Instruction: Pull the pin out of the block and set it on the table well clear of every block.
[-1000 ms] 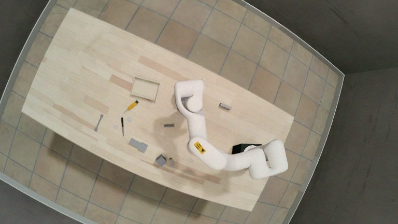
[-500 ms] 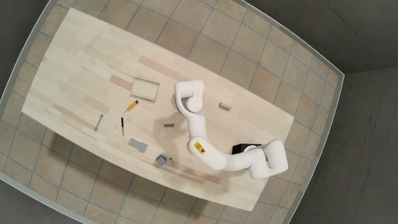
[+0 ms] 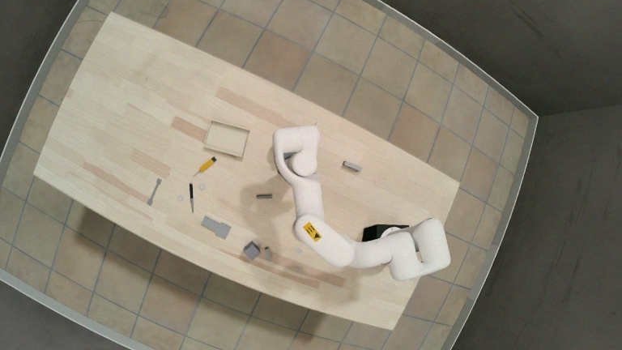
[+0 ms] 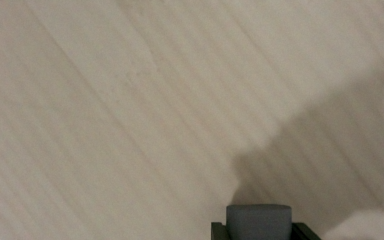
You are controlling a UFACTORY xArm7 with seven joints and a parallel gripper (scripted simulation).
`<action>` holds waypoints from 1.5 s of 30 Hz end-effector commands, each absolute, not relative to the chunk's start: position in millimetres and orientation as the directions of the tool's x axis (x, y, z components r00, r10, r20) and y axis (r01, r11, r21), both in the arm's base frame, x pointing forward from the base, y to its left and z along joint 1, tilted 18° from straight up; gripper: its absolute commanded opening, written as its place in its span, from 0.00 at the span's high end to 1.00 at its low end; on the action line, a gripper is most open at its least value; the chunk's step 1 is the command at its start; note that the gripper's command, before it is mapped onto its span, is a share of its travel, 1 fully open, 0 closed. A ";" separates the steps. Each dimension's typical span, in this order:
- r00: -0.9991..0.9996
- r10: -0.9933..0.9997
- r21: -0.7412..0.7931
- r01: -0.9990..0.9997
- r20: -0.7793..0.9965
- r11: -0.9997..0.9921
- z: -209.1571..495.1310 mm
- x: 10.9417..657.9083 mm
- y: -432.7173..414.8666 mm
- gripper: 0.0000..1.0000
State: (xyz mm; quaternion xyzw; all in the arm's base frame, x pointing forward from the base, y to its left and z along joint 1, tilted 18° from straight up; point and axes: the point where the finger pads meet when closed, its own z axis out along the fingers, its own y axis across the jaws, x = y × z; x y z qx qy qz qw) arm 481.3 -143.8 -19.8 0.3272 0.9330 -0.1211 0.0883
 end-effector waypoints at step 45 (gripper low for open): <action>-0.773 0.597 -0.165 0.631 -0.214 0.758 -20.4 476.4 -139.4 1.00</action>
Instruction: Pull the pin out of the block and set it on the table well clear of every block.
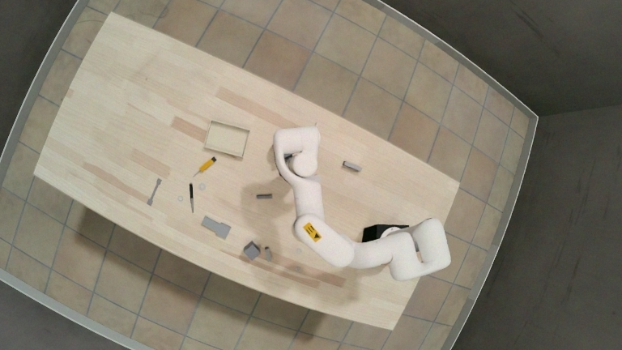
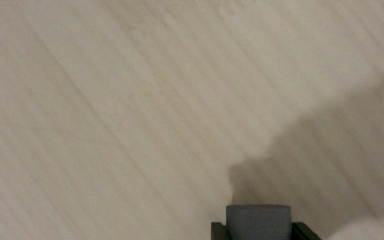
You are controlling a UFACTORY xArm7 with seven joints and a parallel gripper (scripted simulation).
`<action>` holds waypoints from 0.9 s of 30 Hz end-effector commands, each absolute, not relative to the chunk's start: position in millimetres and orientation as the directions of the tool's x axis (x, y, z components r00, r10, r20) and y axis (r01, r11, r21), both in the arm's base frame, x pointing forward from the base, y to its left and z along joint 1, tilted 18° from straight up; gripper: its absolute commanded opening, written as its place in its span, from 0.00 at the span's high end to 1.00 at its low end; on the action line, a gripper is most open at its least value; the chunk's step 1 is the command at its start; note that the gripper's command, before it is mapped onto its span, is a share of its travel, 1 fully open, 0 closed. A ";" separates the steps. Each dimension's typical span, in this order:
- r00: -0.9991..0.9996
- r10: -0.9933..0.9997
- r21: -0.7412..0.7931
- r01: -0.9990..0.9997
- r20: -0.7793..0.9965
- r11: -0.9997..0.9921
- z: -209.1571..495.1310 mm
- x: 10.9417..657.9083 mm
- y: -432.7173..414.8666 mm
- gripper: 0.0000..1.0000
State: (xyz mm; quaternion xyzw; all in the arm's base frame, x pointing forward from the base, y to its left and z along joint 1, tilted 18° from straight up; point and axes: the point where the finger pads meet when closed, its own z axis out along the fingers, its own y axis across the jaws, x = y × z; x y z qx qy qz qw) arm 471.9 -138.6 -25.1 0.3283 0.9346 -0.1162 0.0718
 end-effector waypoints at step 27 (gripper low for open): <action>-0.772 0.601 -0.167 0.633 -0.206 0.756 -24.4 470.0 -135.0 1.00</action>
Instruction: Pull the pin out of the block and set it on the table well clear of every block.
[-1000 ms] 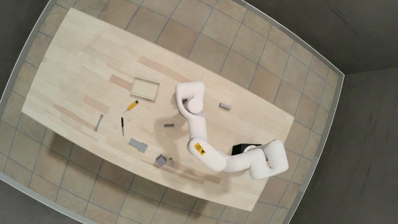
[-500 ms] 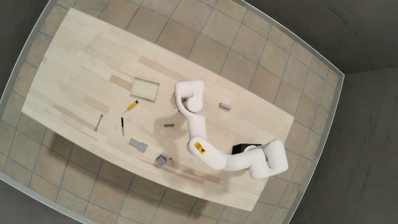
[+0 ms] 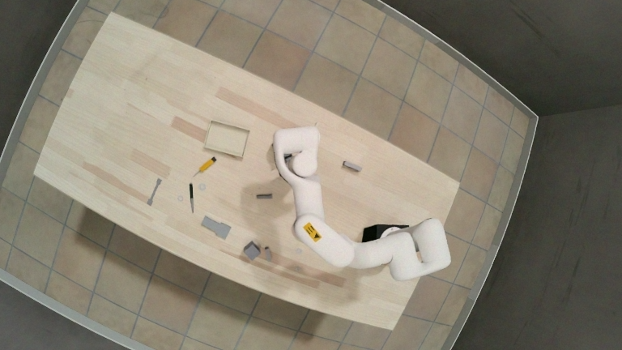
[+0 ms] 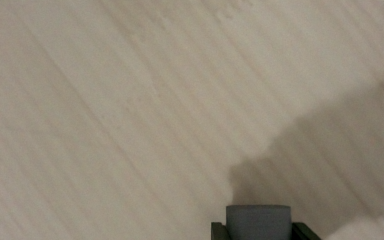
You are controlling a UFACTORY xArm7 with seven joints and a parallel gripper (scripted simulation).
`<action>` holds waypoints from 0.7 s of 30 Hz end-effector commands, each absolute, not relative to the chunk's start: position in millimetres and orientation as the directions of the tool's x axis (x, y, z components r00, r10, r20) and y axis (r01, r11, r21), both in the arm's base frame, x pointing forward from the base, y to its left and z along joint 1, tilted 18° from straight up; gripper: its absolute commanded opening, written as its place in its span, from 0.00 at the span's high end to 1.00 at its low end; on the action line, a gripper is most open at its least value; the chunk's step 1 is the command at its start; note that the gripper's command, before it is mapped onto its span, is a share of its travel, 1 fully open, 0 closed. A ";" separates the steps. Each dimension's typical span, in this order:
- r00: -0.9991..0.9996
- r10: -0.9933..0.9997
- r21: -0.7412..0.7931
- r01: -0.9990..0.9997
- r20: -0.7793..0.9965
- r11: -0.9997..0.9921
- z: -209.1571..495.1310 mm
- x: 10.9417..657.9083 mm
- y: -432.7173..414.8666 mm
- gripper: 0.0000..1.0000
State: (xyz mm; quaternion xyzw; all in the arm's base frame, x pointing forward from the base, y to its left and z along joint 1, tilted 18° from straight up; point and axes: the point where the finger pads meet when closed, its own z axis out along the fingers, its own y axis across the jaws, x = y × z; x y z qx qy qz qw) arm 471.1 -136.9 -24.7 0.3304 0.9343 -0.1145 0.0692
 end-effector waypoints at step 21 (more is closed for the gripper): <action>-0.772 0.602 -0.169 0.633 -0.204 0.755 -29.9 459.7 -128.5 1.00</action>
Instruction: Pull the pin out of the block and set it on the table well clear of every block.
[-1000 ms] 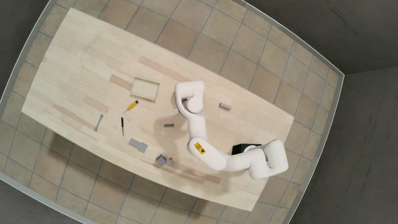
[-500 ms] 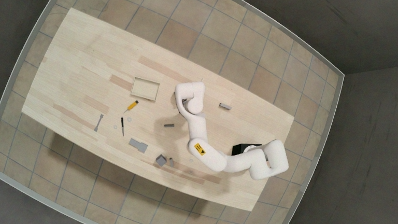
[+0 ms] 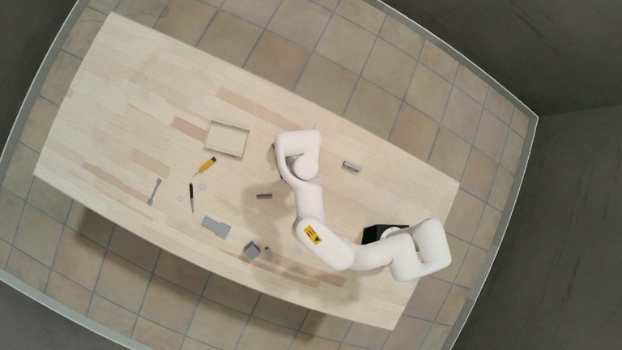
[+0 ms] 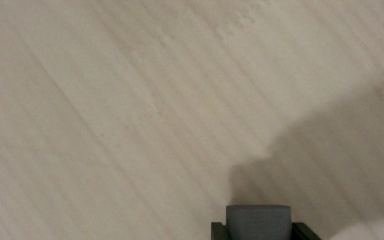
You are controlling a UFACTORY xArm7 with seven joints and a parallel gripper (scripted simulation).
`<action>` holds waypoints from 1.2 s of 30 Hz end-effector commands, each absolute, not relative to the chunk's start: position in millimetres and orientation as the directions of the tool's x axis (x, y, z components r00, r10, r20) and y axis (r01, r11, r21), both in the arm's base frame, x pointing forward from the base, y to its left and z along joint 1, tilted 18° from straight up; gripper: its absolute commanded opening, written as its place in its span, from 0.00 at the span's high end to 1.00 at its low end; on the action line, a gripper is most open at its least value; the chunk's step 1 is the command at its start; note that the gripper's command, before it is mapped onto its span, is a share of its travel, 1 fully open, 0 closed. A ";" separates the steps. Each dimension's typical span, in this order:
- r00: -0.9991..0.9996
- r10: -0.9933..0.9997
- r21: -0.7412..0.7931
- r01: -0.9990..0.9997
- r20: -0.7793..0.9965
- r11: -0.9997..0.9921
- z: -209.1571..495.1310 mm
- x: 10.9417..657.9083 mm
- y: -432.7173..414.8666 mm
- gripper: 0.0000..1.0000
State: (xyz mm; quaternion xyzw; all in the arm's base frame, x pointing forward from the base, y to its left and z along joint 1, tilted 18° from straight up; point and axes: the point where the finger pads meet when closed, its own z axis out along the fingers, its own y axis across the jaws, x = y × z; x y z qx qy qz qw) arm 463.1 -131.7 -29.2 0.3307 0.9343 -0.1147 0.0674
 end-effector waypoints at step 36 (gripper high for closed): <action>-0.773 0.601 -0.169 0.633 -0.204 0.756 -34.3 450.1 -121.2 1.00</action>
